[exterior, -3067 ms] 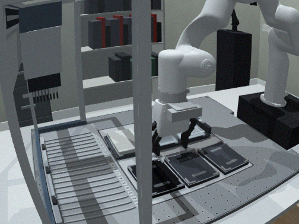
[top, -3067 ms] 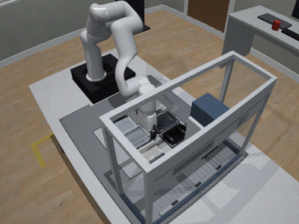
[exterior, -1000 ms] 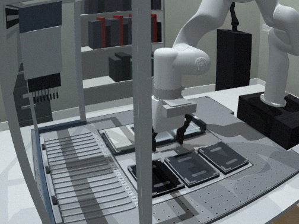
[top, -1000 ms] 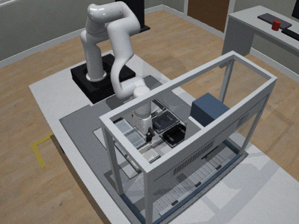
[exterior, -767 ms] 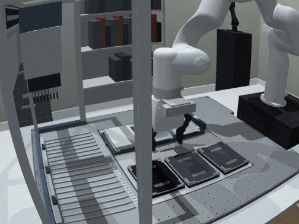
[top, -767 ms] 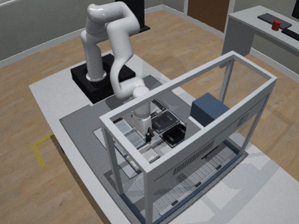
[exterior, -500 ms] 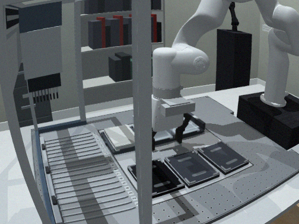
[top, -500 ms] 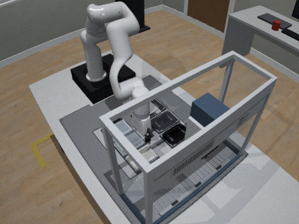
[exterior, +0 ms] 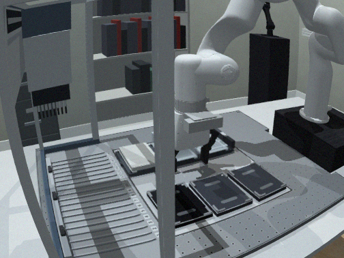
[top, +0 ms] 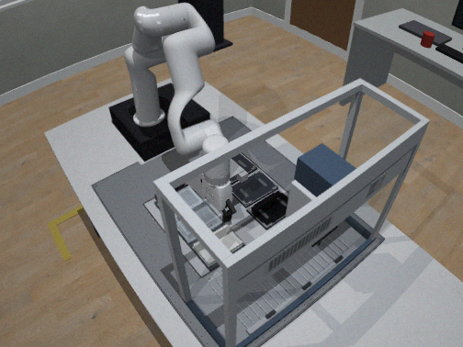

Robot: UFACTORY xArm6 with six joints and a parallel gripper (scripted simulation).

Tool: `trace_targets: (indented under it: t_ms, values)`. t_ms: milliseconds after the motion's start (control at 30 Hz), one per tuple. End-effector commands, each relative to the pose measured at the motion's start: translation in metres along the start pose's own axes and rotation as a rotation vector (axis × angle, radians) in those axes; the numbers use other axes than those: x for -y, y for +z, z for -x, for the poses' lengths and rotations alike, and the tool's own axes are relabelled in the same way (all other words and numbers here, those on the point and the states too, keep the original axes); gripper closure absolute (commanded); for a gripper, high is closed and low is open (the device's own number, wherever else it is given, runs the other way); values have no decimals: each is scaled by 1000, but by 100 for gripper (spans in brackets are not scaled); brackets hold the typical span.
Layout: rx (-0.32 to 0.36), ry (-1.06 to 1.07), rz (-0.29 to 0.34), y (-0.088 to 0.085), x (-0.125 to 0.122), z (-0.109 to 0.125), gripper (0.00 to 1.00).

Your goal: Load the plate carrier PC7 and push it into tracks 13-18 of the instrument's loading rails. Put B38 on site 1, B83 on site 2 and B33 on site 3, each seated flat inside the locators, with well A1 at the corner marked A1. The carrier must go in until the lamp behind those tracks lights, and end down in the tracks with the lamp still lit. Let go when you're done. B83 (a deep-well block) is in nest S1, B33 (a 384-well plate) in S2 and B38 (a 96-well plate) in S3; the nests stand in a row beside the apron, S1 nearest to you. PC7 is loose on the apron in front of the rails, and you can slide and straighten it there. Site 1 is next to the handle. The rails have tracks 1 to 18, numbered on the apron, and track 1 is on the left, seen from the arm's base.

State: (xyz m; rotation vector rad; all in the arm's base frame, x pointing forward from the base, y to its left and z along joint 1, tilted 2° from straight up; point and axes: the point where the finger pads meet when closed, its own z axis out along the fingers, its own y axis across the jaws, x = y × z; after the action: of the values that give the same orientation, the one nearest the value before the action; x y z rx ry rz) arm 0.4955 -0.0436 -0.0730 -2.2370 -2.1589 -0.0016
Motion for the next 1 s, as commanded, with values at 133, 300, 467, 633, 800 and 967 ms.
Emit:
trace_targets:
  t_ms: [133, 300, 467, 633, 800, 967]
  values:
    - [0, 0, 5, -2, -2, 3, 0]
    - [0, 0, 5, -2, -2, 6, 0]
    - [0, 0, 5, -2, -2, 8, 0]
    - [0, 0, 5, -2, -2, 10, 0]
    - [0, 0, 5, -2, -2, 12, 0]
    - [0, 0, 5, -2, -2, 15, 0]
